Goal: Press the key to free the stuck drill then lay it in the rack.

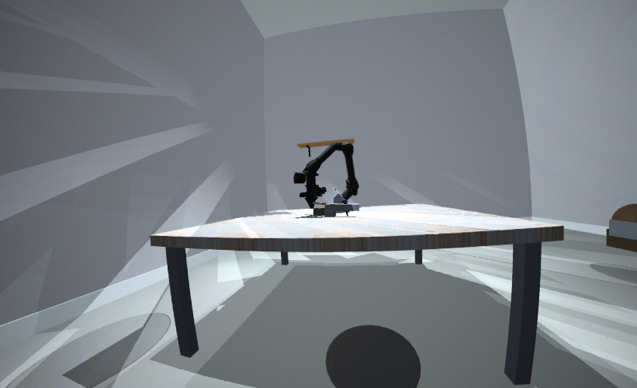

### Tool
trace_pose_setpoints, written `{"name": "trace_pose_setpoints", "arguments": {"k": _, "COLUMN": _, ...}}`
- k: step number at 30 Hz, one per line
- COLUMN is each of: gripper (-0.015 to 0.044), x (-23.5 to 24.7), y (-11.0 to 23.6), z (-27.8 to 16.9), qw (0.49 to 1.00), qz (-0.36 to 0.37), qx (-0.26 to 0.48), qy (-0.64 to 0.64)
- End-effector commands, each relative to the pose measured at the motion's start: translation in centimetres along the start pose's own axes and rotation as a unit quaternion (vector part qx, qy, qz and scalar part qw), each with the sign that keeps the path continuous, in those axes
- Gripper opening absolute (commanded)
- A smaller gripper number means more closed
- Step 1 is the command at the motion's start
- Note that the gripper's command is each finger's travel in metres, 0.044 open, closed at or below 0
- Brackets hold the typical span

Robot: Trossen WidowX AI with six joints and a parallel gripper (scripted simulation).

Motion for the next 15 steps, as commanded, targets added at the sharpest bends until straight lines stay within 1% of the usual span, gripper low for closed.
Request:
{"name": "trace_pose_setpoints", "arguments": {"k": 1, "gripper": 0.0, "x": 0.2, "y": -0.7, "z": 0.1, "qw": 1.0, "qz": 0.002, "qx": -0.006, "qy": -0.004}}
{"name": "trace_pose_setpoints", "arguments": {"k": 15, "gripper": 0.0, "x": 0.0, "y": -1.7, "z": 0.0, "qw": 1.0, "qz": 0.002, "qx": -0.006, "qy": -0.004}}
Point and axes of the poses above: the point midway between the two fingers, 35 mm back from their tips, its own y axis back along the fingers, its own x axis across the jaws, z = x × y, the point moved 10 cm from there along y, back along the fingers, and after that the axes turned 9 degrees about y, right-handed, at the moved point
